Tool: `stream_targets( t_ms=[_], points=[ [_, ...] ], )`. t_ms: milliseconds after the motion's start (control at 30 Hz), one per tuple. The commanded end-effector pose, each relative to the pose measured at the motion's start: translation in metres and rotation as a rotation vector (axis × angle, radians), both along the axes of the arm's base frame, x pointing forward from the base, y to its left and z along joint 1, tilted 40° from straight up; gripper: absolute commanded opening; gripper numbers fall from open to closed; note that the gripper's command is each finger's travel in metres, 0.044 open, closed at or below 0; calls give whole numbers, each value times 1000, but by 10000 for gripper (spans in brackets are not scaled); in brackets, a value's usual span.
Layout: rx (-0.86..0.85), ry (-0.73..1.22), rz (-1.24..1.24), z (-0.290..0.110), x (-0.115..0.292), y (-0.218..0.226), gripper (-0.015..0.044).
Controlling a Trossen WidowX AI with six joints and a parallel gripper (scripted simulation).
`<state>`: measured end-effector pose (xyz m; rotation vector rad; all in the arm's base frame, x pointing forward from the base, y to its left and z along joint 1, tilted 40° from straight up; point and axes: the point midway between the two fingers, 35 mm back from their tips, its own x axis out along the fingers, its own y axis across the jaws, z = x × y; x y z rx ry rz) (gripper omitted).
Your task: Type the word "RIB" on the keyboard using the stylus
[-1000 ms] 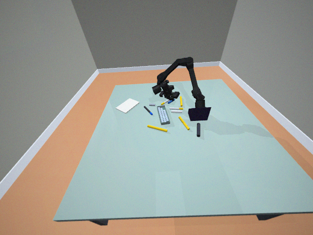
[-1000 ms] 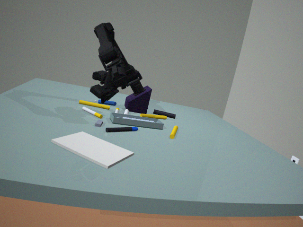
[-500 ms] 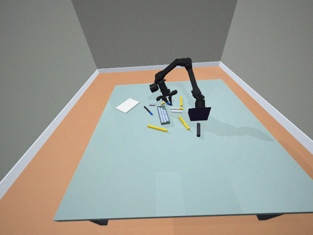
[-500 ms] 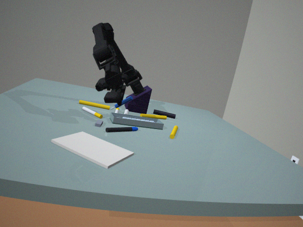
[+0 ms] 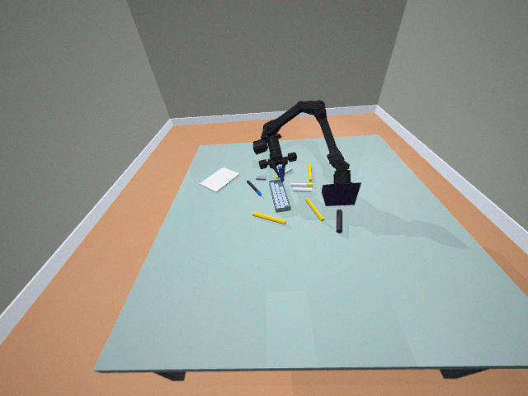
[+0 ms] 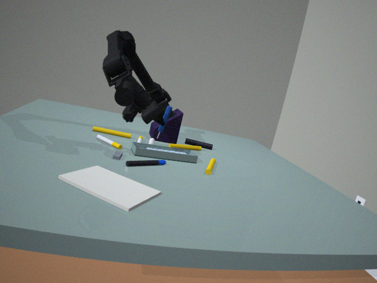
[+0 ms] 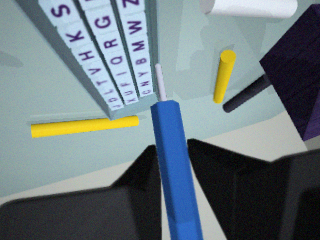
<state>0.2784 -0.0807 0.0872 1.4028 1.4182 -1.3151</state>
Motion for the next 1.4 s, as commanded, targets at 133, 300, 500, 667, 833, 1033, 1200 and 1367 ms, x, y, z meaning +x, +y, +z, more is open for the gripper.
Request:
stream_targets(
  t_ms=[133, 300, 500, 667, 833, 1033, 1200, 1367],
  points=[
    [126, -107, 95, 6, 16, 10, 0],
    [126, -107, 95, -3, 15, 3, 0],
    [125, -106, 95, -20, 12, -12, 0],
    [125, -106, 95, -20, 12, -12, 0],
    [125, -106, 95, -20, 12, -12, 0],
    [125, -106, 95, -20, 14, -13, 53],
    [124, -106, 95, -21, 16, -14, 81],
    [124, -106, 95, -23, 16, -16, 81]
  ],
)
